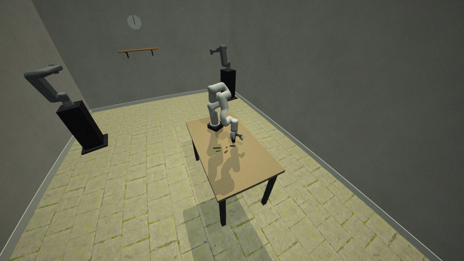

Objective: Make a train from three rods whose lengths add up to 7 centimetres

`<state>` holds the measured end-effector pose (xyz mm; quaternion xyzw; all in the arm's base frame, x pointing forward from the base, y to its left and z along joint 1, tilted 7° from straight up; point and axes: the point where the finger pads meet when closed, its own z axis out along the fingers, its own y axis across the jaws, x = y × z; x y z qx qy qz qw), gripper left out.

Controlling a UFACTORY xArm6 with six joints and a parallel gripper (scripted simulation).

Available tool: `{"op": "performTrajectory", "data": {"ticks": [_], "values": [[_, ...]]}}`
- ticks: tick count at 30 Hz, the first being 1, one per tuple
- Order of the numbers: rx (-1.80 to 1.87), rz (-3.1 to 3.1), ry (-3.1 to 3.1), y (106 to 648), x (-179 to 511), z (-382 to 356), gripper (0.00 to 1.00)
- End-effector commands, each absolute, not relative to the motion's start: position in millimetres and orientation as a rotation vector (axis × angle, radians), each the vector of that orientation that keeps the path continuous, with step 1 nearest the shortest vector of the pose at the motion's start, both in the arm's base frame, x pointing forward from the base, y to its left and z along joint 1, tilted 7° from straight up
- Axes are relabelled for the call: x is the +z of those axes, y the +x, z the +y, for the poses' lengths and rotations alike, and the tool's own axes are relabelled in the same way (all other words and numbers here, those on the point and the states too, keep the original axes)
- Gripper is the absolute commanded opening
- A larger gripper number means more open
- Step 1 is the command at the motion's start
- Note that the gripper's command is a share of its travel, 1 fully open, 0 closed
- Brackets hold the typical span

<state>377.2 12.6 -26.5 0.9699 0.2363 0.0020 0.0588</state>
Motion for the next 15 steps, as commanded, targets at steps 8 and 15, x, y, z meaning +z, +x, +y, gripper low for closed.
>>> {"op": "performTrajectory", "data": {"ticks": [8,15], "values": [[0.012,0.716,2.938,376.3,45.5,20.9,0.04],[0.012,0.716,2.938,375.5,66.0,23.2,0.04]]}}
